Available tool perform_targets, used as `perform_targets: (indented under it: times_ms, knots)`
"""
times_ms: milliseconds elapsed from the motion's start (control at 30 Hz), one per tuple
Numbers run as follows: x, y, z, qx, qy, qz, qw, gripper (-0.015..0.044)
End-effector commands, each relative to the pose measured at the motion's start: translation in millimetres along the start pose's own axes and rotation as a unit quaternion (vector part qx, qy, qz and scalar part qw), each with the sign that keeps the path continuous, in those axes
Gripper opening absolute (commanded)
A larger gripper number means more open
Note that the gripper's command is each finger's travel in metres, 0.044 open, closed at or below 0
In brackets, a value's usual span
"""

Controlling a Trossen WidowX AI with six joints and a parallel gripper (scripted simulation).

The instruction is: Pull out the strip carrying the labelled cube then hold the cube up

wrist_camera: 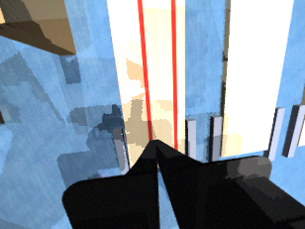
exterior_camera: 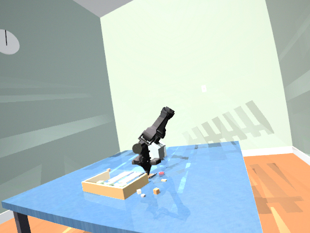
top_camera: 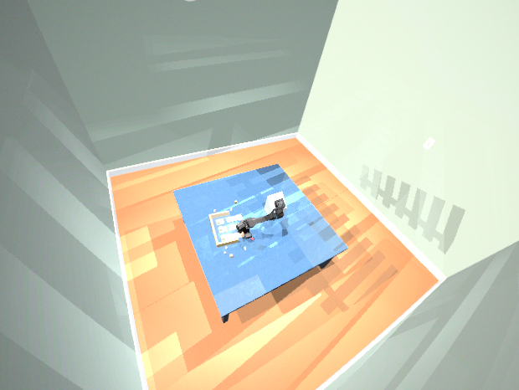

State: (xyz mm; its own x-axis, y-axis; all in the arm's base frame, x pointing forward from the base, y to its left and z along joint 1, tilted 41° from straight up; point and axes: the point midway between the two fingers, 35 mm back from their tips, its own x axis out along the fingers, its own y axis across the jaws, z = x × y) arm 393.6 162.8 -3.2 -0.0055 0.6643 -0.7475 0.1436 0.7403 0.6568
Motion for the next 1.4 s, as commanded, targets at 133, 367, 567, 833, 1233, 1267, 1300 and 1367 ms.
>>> perform_targets:
  times_ms: [133, 367, 567, 833, 1233, 1267, 1300, 1367]
  knots:
    - [2.8, -1.9, 0.0, 0.003, 0.001, -0.003, 1.000, 0.0000]
    - [3.6, -1.8, 0.3, 0.003, 0.001, -0.003, 1.000, 0.0000]
    - [4.2, -1.7, 0.5, 0.003, 0.001, -0.003, 1.000, 0.0000]
    - [5.0, -1.4, 1.2, 0.003, 0.001, -0.003, 1.000, 0.0000]
    - [6.1, -0.5, 3.6, 0.002, 0.001, -0.003, 1.000, 0.0000]
    - [6.2, -0.4, 3.8, 0.002, 0.001, -0.003, 1.000, 0.0000]
    - [6.3, -0.3, 4.3, 0.002, 0.001, -0.003, 1.000, 0.0000]
    - [6.4, -0.1, 4.3, 0.002, 0.001, -0.003, 1.000, 0.0000]
